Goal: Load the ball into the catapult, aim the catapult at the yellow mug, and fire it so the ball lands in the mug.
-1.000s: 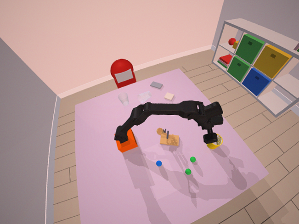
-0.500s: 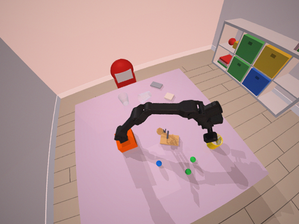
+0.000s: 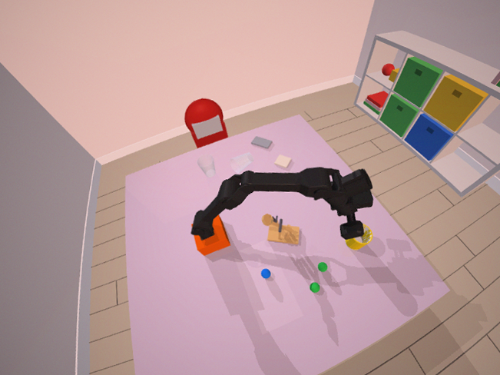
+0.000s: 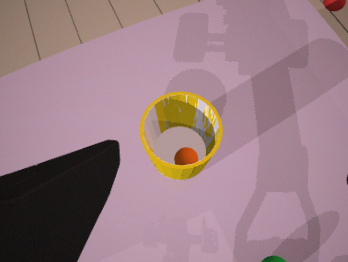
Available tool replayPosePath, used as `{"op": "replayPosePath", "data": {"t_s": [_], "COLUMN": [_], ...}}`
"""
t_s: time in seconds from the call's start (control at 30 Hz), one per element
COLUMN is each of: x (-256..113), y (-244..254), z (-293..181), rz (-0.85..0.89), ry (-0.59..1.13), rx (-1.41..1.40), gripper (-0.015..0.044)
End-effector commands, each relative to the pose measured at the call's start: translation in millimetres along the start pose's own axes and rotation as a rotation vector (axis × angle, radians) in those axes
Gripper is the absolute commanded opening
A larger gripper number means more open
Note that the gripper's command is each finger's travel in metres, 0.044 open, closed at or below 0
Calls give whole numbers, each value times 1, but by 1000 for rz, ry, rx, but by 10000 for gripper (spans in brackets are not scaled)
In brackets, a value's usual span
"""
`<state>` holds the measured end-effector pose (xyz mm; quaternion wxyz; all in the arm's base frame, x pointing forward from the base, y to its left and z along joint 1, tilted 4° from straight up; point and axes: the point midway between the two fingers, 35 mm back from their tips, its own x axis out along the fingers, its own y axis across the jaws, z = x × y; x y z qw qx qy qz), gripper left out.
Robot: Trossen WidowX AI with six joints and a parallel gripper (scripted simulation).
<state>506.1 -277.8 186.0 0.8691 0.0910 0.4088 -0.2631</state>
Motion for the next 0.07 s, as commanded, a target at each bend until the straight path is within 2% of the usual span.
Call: {"op": "replayPosePath", "data": {"t_s": [0.0,0.03], "x": [0,0], "y": [0,0], "z": [0,0], "rz": [0,0], "ry": [0,0], "rx": [0,0], "gripper": [440,440]}}
